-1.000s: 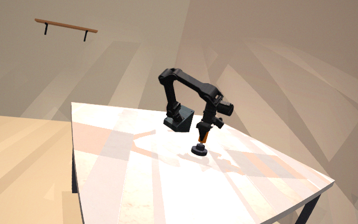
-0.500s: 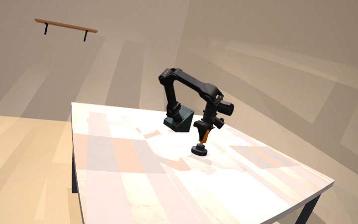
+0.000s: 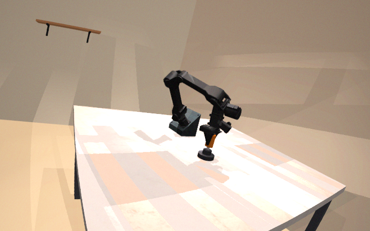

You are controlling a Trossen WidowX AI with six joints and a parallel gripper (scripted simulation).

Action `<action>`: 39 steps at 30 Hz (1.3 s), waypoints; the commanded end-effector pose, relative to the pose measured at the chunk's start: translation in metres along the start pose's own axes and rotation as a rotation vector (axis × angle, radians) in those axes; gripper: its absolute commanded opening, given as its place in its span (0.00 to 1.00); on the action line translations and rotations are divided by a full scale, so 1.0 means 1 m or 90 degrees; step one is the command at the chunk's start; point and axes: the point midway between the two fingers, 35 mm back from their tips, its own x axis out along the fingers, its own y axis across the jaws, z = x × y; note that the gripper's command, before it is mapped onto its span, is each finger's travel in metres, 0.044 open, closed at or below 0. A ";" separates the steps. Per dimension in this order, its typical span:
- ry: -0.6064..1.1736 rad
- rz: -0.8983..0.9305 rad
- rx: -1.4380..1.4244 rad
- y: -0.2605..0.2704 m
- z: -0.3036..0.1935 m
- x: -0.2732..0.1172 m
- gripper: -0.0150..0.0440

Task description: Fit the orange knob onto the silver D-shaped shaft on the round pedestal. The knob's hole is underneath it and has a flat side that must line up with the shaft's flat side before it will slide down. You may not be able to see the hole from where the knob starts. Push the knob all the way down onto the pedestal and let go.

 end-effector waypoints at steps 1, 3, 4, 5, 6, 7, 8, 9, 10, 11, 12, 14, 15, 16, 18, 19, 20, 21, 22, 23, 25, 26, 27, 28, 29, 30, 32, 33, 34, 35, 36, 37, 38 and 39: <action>-0.001 0.000 0.001 0.000 0.000 -0.003 0.25; -0.001 0.000 0.001 -0.001 0.000 -0.004 0.25; -0.001 0.000 0.001 -0.001 0.000 -0.004 0.25; -0.001 0.000 0.007 -0.001 0.000 -0.004 0.25; -0.001 0.000 0.018 -0.001 0.000 -0.004 0.25; -0.001 0.000 0.036 -0.001 0.001 -0.004 0.25; -0.001 0.000 0.056 -0.001 0.001 -0.004 0.25; -0.001 0.000 0.081 -0.001 0.001 -0.004 0.25; -0.001 0.000 0.108 -0.001 0.002 -0.004 0.25; -0.001 0.000 0.128 0.000 0.002 -0.003 0.25; -0.001 0.000 0.134 0.000 0.002 -0.003 0.25; -0.001 0.000 0.134 0.000 0.002 -0.003 0.25; -0.001 0.000 0.134 0.000 0.001 -0.003 0.25; -0.001 0.000 0.134 0.000 0.001 -0.002 0.25; -0.001 0.000 0.134 0.000 0.001 -0.002 0.25; -0.001 0.000 0.134 0.000 0.000 -0.002 0.25; -0.001 0.000 0.134 0.000 0.000 -0.002 0.25; -0.001 0.000 0.134 0.000 0.000 -0.002 0.25; -0.001 0.000 0.134 -0.001 0.000 -0.002 0.25; -0.001 0.000 0.134 -0.001 0.000 -0.002 0.25; -0.001 0.000 0.134 -0.001 0.000 0.000 0.25; -0.001 0.000 0.134 -0.001 0.000 0.000 0.25; -0.001 0.000 0.134 0.000 0.000 0.001 0.25; -0.001 0.000 0.134 0.000 0.000 0.000 0.25; -0.001 0.000 0.134 0.000 0.000 0.000 0.25; -0.001 0.000 0.134 0.000 0.000 0.000 0.25; -0.001 0.000 0.134 0.000 0.000 0.000 0.25; -0.001 0.000 0.134 0.000 0.000 0.000 0.25; -0.001 0.000 0.134 0.000 0.000 0.000 0.25; -0.001 0.000 0.134 0.000 0.000 -0.001 0.25; -0.001 0.000 0.134 0.001 0.000 -0.002 0.25; -0.001 0.000 0.134 0.001 0.000 -0.003 0.25; -0.001 0.000 0.134 0.001 0.000 -0.003 0.25; -0.001 0.000 0.134 0.001 0.000 -0.004 0.25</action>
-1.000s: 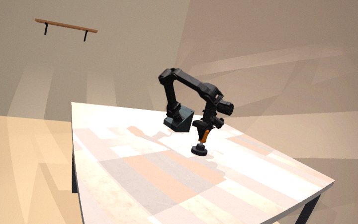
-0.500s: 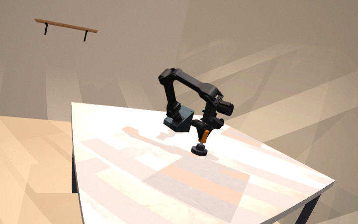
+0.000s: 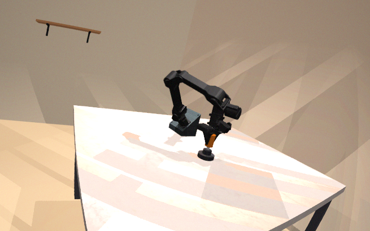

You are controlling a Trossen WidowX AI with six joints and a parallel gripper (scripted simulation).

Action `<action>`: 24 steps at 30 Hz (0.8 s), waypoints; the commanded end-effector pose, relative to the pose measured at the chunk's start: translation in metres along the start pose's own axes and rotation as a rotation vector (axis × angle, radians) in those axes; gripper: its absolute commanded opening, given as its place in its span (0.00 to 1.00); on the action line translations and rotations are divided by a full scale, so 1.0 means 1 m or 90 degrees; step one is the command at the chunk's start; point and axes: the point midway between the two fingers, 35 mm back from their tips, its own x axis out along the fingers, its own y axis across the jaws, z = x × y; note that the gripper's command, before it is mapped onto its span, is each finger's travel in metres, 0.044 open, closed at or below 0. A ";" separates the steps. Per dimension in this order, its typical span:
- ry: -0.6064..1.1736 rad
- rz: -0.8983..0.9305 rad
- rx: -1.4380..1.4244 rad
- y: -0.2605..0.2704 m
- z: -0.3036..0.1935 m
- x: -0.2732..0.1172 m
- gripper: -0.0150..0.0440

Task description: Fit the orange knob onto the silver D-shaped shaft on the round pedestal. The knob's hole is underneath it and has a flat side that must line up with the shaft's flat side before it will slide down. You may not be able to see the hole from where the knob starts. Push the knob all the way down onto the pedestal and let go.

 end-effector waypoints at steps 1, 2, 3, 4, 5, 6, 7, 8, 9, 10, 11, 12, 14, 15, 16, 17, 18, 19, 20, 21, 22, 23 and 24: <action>-0.003 0.002 0.003 0.001 0.001 -0.004 0.25; -0.003 0.002 0.009 0.001 0.001 -0.004 0.25; -0.003 0.002 0.019 0.001 0.001 -0.004 0.25; -0.003 0.002 0.038 0.001 0.002 -0.004 0.25; -0.003 0.002 0.058 0.001 0.002 -0.004 0.25; -0.003 0.002 0.083 0.001 0.002 -0.004 0.25; -0.003 0.002 0.110 0.001 0.002 -0.004 0.25; -0.003 0.002 0.129 0.001 0.003 -0.003 0.25; -0.003 0.002 0.136 0.001 0.003 -0.003 0.25; -0.003 0.002 0.136 0.001 0.002 -0.002 0.25; -0.003 0.002 0.136 0.001 0.002 -0.002 0.25; -0.003 0.002 0.136 0.000 0.002 -0.002 0.25; -0.003 0.002 0.136 0.001 0.002 -0.001 0.25; -0.003 0.002 0.136 0.001 0.001 -0.001 0.25; -0.003 0.002 0.136 0.001 0.001 -0.001 0.25; -0.003 0.002 0.136 0.001 0.001 -0.002 0.25; -0.003 0.002 0.136 0.001 0.001 0.000 0.25; -0.003 0.002 0.136 0.001 0.001 0.001 0.25; -0.003 0.002 0.136 0.001 0.001 0.001 0.25; -0.003 0.002 0.136 0.001 0.001 0.002 0.25; -0.003 0.002 0.136 0.001 0.001 0.001 0.25; -0.003 0.002 0.136 0.001 0.001 0.001 0.25; -0.003 0.002 0.136 0.001 0.001 0.001 0.25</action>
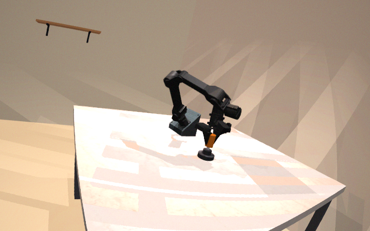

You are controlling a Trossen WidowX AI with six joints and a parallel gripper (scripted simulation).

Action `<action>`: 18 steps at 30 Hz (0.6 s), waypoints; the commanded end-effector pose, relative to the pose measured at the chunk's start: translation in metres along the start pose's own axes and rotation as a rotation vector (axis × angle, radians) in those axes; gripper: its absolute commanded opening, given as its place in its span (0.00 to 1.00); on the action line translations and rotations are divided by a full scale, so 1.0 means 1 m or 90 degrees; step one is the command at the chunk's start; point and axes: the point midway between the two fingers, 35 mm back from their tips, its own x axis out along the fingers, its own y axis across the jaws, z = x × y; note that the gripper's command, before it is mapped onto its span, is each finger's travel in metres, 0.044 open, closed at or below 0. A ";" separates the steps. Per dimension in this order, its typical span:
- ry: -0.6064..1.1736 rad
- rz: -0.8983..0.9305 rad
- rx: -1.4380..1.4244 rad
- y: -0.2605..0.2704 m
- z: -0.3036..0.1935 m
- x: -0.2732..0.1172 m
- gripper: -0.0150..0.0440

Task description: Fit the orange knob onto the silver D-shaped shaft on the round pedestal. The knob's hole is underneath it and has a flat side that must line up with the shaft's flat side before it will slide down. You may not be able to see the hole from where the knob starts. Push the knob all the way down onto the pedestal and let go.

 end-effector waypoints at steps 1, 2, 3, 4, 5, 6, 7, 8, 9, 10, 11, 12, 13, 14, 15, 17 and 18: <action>0.000 0.001 0.002 0.000 0.000 0.000 0.25; 0.000 0.001 0.002 0.000 0.000 0.000 0.25; 0.000 0.001 0.002 0.000 0.000 -0.001 0.25; 0.000 0.001 0.002 0.000 0.000 -0.002 0.25; 0.000 0.001 0.002 -0.001 0.000 -0.003 0.25; 0.000 0.001 0.002 -0.001 0.001 -0.004 0.25; 0.000 0.001 0.002 -0.001 0.001 -0.004 0.25; 0.000 0.001 0.002 -0.001 0.001 -0.004 0.25; 0.000 0.001 0.008 -0.001 0.001 -0.004 0.25; 0.000 0.001 0.019 -0.001 0.001 -0.004 0.25; 0.000 0.001 0.037 -0.001 0.001 -0.004 0.25; 0.000 0.001 0.057 -0.001 0.001 -0.004 0.25; 0.000 0.001 0.082 -0.001 0.002 -0.004 0.25; 0.000 0.001 0.109 -0.001 0.002 -0.004 0.25; 0.000 0.001 0.129 0.000 0.002 -0.004 0.25; 0.000 0.001 0.135 0.000 0.002 -0.003 0.25; 0.000 0.001 0.135 0.000 0.002 -0.003 0.25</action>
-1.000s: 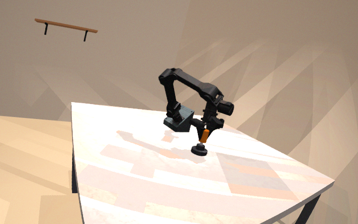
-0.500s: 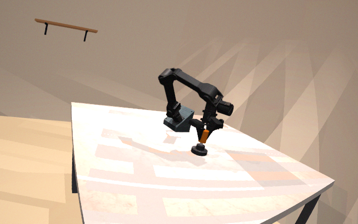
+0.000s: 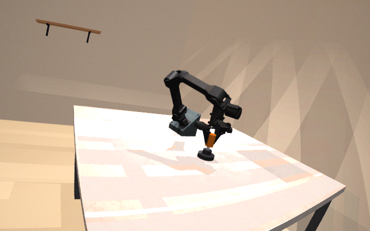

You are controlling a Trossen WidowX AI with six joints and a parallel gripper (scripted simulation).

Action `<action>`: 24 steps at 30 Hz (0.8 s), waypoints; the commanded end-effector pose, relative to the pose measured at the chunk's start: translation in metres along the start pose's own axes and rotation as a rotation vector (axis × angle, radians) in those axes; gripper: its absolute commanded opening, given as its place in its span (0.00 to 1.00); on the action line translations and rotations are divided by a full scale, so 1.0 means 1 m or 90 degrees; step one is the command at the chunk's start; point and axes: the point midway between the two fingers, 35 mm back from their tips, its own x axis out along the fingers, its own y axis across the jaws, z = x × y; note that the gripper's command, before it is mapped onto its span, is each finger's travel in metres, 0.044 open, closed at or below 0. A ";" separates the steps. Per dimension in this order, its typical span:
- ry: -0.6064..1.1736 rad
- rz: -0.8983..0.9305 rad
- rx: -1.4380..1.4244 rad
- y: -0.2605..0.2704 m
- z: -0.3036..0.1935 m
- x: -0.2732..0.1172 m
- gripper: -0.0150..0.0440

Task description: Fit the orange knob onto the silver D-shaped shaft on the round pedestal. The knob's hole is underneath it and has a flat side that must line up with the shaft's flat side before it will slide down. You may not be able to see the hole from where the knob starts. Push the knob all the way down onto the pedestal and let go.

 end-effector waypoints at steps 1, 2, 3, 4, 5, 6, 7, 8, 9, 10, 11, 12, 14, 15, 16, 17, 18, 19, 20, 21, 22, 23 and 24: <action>-0.001 0.003 0.022 0.001 0.000 0.000 0.25; -0.001 0.003 0.022 0.001 0.000 0.000 0.25; -0.001 0.003 0.022 0.001 0.000 0.000 0.25; -0.001 0.003 0.022 0.001 -0.001 0.000 0.25; -0.001 0.003 0.022 0.001 -0.001 0.000 0.25; -0.001 0.003 0.022 0.001 -0.001 0.000 0.25; -0.001 0.003 0.022 0.000 -0.001 0.000 0.25; -0.001 0.003 0.022 0.000 -0.001 0.000 0.25; -0.001 0.003 0.022 0.000 -0.001 0.000 0.25; -0.001 0.003 0.022 0.000 -0.001 0.000 0.25; -0.001 0.003 0.022 0.000 -0.001 0.000 0.25; -0.001 0.003 0.022 0.000 -0.001 0.001 0.25; -0.001 0.003 0.022 0.000 -0.001 0.002 0.25; -0.001 0.003 0.022 0.000 -0.001 0.003 0.25; -0.001 0.003 0.022 0.000 -0.001 0.003 0.25; -0.001 0.003 0.022 0.000 -0.001 0.003 0.25; -0.001 0.003 0.022 0.000 -0.001 0.003 0.25; -0.001 0.003 0.022 0.000 -0.001 0.003 0.25; -0.001 0.003 0.022 0.000 -0.001 0.003 0.25; -0.001 0.003 0.022 0.000 -0.001 0.003 0.25; -0.001 0.003 0.022 0.001 -0.001 0.002 0.25; -0.001 0.003 0.022 0.001 -0.002 0.001 0.25; -0.001 0.003 0.022 0.002 -0.002 0.000 0.25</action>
